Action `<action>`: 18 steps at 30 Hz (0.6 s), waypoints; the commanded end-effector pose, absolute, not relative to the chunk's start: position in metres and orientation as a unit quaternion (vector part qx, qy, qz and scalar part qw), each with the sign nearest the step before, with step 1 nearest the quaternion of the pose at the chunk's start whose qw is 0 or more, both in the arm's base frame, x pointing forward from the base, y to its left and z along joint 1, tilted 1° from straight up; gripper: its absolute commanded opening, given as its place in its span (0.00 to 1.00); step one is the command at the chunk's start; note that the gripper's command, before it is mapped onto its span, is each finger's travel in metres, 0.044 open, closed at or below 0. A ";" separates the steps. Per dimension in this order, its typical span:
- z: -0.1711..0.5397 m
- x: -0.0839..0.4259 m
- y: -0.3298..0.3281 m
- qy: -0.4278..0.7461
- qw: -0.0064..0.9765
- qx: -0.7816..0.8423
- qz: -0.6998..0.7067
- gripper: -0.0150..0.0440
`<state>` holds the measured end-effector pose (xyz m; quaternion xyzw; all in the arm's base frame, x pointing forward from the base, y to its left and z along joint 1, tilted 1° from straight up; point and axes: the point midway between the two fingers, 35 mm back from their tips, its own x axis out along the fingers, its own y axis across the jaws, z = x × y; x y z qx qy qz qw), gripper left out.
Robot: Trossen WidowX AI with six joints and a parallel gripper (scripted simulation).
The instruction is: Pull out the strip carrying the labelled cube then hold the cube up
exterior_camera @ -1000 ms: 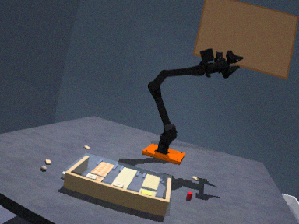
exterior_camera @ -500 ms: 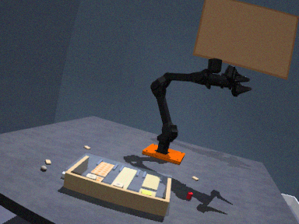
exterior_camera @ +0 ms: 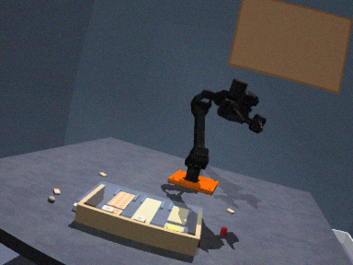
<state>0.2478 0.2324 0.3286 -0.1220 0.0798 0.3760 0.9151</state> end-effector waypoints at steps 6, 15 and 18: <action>0.250 0.310 0.114 0.225 0.955 -0.071 0.179 0.93; 0.206 0.316 0.034 0.301 0.952 -0.015 0.052 0.93; 0.206 0.316 0.034 0.301 0.952 -0.015 0.052 0.93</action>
